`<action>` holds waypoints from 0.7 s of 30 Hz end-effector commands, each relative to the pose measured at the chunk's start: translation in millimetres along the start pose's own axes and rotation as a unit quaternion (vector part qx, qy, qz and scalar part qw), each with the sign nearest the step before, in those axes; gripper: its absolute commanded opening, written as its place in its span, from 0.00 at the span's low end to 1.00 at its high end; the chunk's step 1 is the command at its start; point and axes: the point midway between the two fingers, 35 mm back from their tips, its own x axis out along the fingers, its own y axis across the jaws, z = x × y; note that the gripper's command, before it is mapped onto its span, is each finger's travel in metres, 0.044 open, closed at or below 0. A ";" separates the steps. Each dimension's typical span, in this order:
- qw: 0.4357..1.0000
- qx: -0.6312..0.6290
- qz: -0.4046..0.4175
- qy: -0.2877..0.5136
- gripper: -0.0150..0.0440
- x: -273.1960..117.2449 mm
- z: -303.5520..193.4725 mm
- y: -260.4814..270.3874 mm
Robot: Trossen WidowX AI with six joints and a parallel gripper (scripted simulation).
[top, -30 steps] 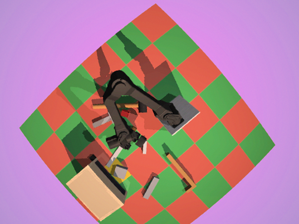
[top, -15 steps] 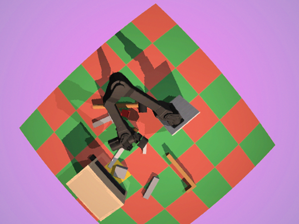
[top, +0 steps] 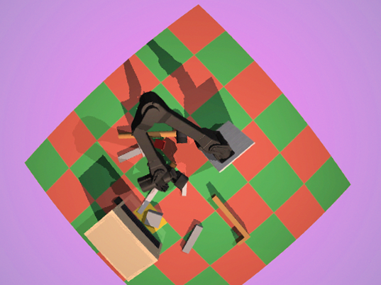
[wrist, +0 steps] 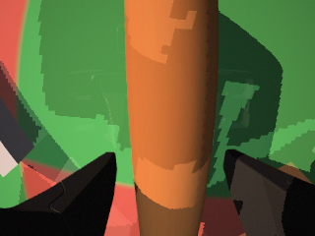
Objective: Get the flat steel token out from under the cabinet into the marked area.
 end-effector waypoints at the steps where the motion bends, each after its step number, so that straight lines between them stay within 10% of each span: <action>1: 1.000 0.000 0.000 -0.001 0.71 0.1 0.0 0.0; 10: 1.000 -0.004 0.000 -0.001 0.71 3.7 -3.4 1.3; 21: 1.000 0.001 -0.002 -0.002 0.45 1.5 -0.1 -1.3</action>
